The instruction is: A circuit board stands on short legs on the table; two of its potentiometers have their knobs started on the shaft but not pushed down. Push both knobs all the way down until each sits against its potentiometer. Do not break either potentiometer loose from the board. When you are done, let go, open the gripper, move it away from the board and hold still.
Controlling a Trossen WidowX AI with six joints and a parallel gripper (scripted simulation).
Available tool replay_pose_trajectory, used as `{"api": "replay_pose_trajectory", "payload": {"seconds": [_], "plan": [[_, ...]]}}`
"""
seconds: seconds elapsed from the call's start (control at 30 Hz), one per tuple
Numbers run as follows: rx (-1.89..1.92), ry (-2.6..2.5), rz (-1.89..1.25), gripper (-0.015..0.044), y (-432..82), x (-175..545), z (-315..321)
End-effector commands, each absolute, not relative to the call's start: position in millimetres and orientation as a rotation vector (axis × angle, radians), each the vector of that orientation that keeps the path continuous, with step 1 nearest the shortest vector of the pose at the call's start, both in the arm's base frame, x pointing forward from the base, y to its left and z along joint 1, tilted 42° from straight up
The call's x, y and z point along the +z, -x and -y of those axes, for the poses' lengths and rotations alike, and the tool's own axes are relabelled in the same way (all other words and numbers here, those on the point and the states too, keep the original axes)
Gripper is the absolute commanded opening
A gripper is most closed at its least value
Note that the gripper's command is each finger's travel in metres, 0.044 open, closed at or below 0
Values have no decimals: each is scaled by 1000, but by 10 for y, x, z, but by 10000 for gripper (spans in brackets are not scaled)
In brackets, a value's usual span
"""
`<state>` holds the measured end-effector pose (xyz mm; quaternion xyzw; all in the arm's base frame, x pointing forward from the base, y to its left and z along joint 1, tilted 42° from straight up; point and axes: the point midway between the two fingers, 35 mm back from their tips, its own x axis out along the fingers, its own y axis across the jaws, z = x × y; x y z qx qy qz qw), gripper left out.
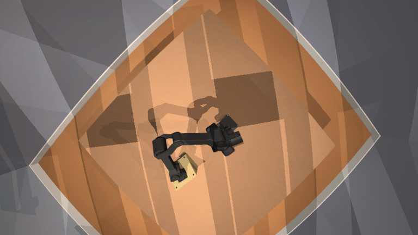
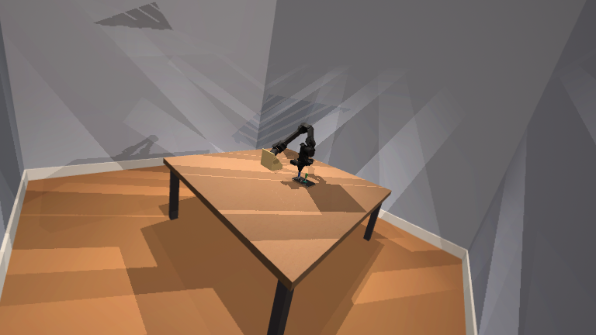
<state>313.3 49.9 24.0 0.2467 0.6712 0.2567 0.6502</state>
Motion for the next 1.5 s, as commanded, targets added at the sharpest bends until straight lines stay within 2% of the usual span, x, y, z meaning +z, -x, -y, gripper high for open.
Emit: {"api": "replay_pose_trajectory", "payload": {"seconds": [0.0,1.47], "plan": [[592,-552,-1527,0,-3140,204,-554],[593,-553,-1527,0,-3136,140,-613]]}}
